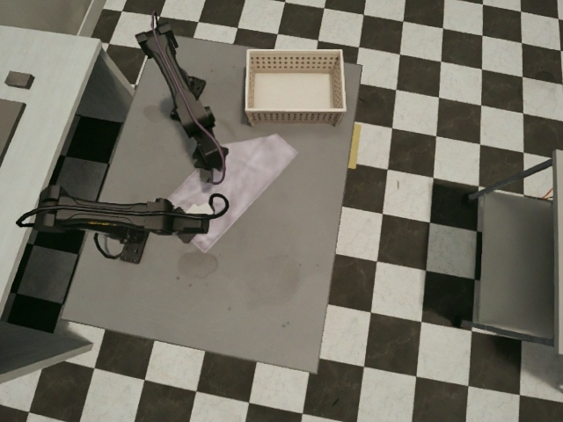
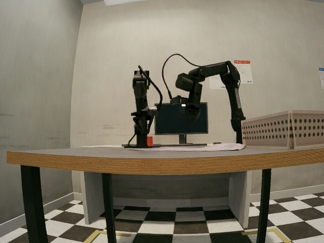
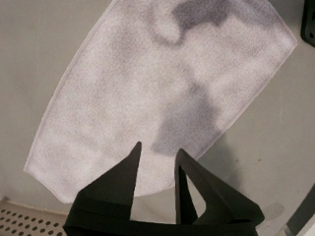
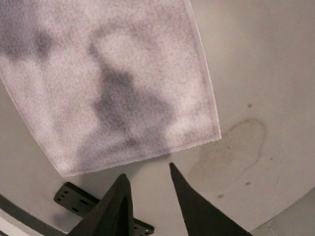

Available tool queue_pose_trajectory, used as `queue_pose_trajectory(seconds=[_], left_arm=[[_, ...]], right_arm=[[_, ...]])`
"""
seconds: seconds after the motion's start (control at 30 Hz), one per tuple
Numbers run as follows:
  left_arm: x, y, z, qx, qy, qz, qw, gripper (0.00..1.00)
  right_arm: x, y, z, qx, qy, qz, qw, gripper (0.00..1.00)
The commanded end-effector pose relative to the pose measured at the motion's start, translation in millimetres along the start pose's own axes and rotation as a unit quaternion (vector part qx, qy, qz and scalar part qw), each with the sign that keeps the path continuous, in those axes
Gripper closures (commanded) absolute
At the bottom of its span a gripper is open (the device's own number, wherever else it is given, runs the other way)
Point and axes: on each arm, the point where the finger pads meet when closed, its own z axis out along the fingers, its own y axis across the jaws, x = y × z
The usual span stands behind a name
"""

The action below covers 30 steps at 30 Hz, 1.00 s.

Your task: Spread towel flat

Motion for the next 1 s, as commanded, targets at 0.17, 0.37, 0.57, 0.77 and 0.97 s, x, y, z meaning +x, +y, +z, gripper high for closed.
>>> queue_pose_trajectory(seconds=[0.17,0.37,0.57,0.77,0.97], left_arm=[[-48,-47,17,0.01,-0.003,0.15,0.989,0.66],[-61,-76,29,0.031,0.011,0.213,0.976,0.66],[-92,-114,47,0.027,0.003,0.22,0.975,0.66],[-114,-148,62,0.028,0.001,0.22,0.975,0.66],[-111,-140,48,0.024,-0.002,0.21,0.977,0.66]], right_arm=[[-11,-73,24,0.012,-0.032,-0.043,0.998,0.66],[-17,-74,17,0.026,-0.042,-0.055,0.997,0.66],[-15,-75,19,0.021,-0.039,-0.051,0.998,0.66],[-15,-75,19,0.022,-0.039,-0.051,0.998,0.66],[-15,-75,19,0.022,-0.039,-0.05,0.998,0.66]])
